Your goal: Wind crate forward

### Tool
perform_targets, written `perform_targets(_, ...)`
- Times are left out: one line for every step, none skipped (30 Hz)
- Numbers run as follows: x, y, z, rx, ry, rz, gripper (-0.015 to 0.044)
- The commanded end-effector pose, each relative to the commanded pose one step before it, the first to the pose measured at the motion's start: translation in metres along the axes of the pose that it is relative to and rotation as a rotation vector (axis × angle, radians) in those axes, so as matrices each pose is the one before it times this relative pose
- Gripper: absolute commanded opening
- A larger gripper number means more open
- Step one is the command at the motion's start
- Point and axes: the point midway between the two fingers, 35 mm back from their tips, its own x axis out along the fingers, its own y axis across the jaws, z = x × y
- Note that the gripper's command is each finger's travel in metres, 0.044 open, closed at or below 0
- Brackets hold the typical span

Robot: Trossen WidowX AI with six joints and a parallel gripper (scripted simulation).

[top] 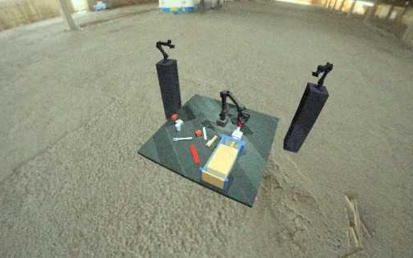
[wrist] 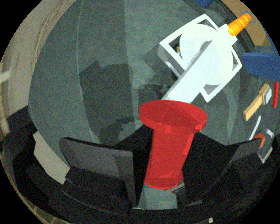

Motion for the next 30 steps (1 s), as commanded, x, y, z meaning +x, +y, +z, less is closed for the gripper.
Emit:
perform_targets(0.00266,-0.01911,-0.01115,0.0121,0.01978,-0.02868,0.0)
perform_targets(0.00001,-0.00153,-0.00056,0.0,0.00004,-0.00015,0.0)
perform_targets(0.00001,-0.00089,-0.00033,0.0,0.00002,-0.00009,0.0)
perform_targets(0.00001,-0.00148,-0.0005,0.0,0.00003,-0.00014,0.0)
perform_targets(0.00001,-0.00097,-0.00033,0.0,0.00002,-0.00009,0.0)
perform_targets(0.00001,-0.00152,-0.00046,0.0,0.00003,-0.00015,0.0)
perform_targets(0.00001,-0.00096,-0.0003,0.0,0.00002,-0.00009,0.0)
perform_targets(0.00001,-0.00153,-0.00042,0.0,0.00003,-0.00015,0.0)
perform_targets(0.00001,-0.00096,-0.00027,0.0,0.00002,-0.0001,0.0)
perform_targets(0.0,-0.00154,-0.00039,0.0,0.00002,-0.00015,0.0)
perform_targets(0.0,-0.00097,-0.00025,0.0,0.00002,-0.0001,0.0)
perform_targets(0.0,-0.00156,-0.00035,0.0,0.00002,-0.00015,0.0)
perform_targets(0.0,-0.00097,-0.00022,0.0,0.00001,-0.0001,0.0)
perform_targets(0.0,-0.00157,-0.00031,0.0,0.00002,-0.00016,0.0)
perform_targets(0.0,-0.00097,-0.0002,0.0,0.00001,-0.0001,0.0)
perform_targets(0.0,-0.00158,-0.00027,0.0,0.00001,-0.00016,0.0)
perform_targets(0.0,-0.00098,-0.00017,0.0,0.00001,-0.0001,0.0)
perform_targets(0.0,-0.00159,-0.00023,0.0,0.00001,-0.00016,0.0)
perform_targets(0.0,-0.00098,-0.00015,0.0,0.00001,-0.0001,0.0)
perform_targets(0.0,-0.0016,-0.00019,0.0,0.00001,-0.00016,0.0)
perform_targets(0.0,-0.00098,-0.00012,0.0,0.0,-0.0001,0.0)
perform_targets(0.0,-0.0016,-0.00015,0.0,0.0,-0.00016,0.0)
perform_targets(0.0,-0.00098,-0.0001,0.0,0.0,-0.0001,0.0)
perform_targets(0.0,-0.00161,-0.00011,0.0,0.0,-0.00016,0.0)
perform_targets(0.0,-0.00098,-0.00007,0.0,0.0,-0.0001,0.0)
perform_targets(0.0,-0.00161,-0.00007,0.0,-0.00001,-0.00016,0.0)
perform_targets(0.0,-0.00098,-0.00005,0.0,0.0,-0.0001,0.0)
perform_targets(0.0,-0.00162,-0.00003,0.0,-0.00001,-0.00016,0.0)
perform_targets(0.0,-0.00098,-0.00002,0.0,0.0,-0.0001,0.0)
perform_targets(0.0,-0.00162,0.00001,0.0,-0.00001,-0.00016,0.0)
